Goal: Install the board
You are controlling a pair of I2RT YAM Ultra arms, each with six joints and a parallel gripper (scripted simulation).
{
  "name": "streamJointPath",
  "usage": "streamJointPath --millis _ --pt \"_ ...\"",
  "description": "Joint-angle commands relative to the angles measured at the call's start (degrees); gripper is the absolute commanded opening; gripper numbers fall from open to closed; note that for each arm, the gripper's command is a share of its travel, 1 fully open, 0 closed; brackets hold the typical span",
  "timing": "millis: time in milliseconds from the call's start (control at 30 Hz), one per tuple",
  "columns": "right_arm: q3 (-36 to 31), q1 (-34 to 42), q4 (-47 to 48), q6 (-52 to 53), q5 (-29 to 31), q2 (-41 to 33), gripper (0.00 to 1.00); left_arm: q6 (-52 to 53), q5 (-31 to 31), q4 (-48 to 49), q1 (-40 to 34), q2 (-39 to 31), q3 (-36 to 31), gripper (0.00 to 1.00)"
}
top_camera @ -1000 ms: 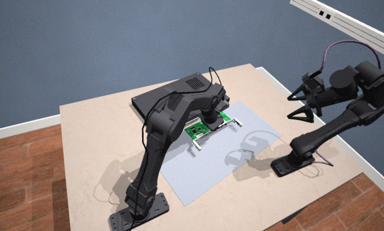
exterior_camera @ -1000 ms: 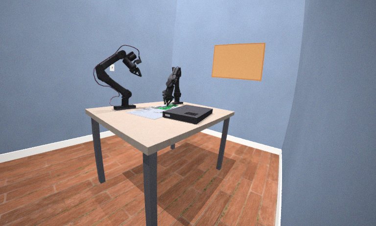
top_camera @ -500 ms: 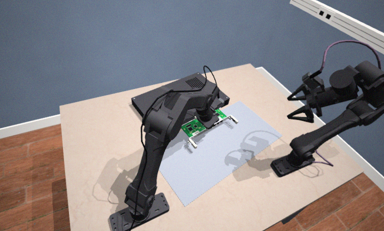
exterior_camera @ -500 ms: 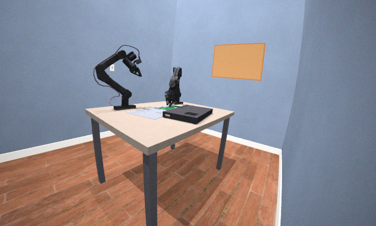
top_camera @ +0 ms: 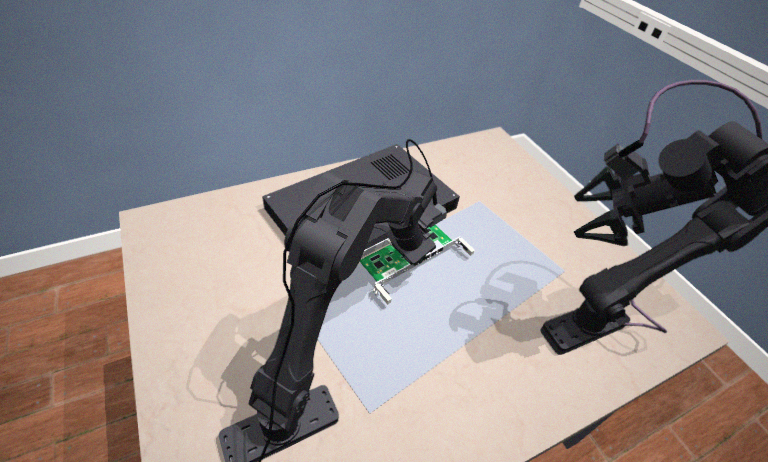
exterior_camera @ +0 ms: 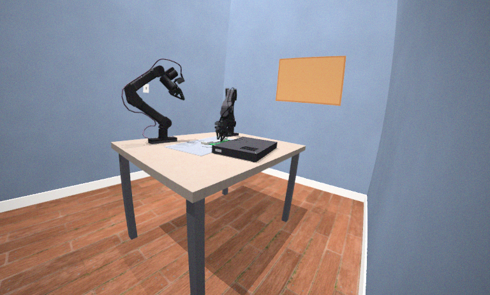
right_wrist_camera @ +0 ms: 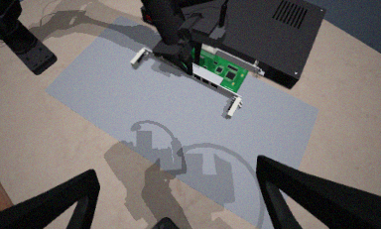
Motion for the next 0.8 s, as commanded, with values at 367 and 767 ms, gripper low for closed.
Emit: streamJointPath --millis 367,767 --pt "0.8 0.1 -0.6 -0.4 -0.1 0.5 1.0 0.3 0.4 3.2 -0.7 -2.8 0.9 0.19" --pt "0.8 0.1 -0.6 -0.4 -0.1 0.5 1.0 -0.5 0.3 -3.0 -0.8 -1.5 5.2 0.19"
